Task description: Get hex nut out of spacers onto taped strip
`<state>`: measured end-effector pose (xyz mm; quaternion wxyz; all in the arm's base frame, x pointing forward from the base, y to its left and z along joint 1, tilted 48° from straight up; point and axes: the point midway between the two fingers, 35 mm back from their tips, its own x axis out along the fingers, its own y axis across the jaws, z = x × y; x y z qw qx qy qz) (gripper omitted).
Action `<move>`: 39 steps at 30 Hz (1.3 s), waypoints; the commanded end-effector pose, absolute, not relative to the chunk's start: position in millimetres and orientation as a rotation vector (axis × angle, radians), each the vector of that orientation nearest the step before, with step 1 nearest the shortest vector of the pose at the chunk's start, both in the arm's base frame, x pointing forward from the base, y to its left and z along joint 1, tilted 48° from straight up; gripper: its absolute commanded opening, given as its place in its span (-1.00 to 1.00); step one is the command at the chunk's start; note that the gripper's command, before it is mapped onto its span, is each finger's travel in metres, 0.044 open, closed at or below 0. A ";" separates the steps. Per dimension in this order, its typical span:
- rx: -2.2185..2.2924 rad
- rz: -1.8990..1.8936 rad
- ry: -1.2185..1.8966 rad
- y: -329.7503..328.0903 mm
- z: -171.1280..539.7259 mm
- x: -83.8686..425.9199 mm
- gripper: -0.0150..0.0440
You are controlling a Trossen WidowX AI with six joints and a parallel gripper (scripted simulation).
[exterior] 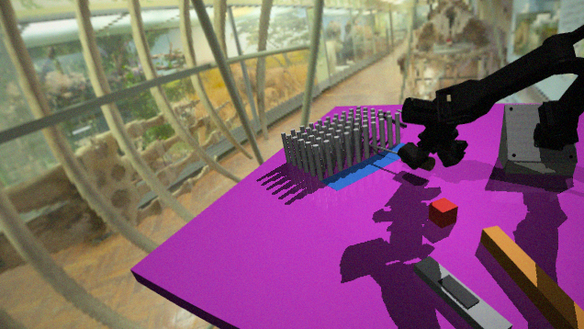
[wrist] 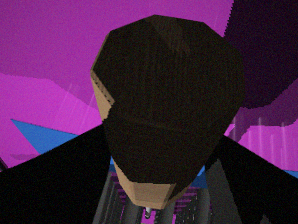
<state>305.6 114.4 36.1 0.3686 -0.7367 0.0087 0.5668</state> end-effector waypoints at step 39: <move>-1.899 1.446 0.016 108.2 28.1 329.9 -0.49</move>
